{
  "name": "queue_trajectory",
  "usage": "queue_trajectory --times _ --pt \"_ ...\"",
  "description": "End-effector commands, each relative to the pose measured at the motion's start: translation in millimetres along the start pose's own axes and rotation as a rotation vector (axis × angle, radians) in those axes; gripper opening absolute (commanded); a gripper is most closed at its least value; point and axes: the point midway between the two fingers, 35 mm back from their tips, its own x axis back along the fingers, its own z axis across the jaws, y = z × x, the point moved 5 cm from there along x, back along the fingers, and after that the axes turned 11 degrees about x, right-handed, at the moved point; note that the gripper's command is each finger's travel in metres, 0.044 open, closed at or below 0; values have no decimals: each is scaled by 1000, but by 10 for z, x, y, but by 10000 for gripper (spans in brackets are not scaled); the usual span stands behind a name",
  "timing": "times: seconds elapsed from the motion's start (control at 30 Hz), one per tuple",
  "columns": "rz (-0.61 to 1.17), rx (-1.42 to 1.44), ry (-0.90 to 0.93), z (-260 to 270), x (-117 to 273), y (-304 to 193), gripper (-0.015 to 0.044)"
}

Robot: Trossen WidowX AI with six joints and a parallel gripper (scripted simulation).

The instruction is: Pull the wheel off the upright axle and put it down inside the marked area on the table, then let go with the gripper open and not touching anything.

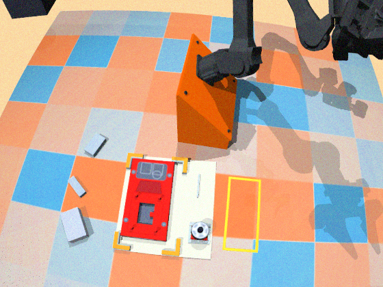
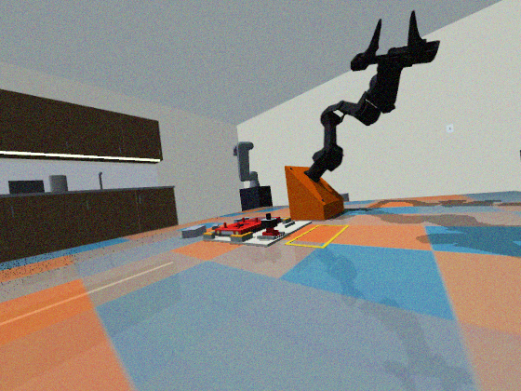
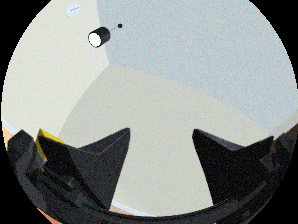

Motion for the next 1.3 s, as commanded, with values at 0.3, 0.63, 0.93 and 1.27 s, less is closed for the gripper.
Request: queue_trajectory --times 0.3,0.63,0.93,1.27 --pt "241 537 403 914 -507 -1055 300" --pt "668 751 688 946 -639 -2301 300" --pt "1231 696 887 475 -436 -3401 300" --pt "1896 218 876 -347 46 -4146 300"
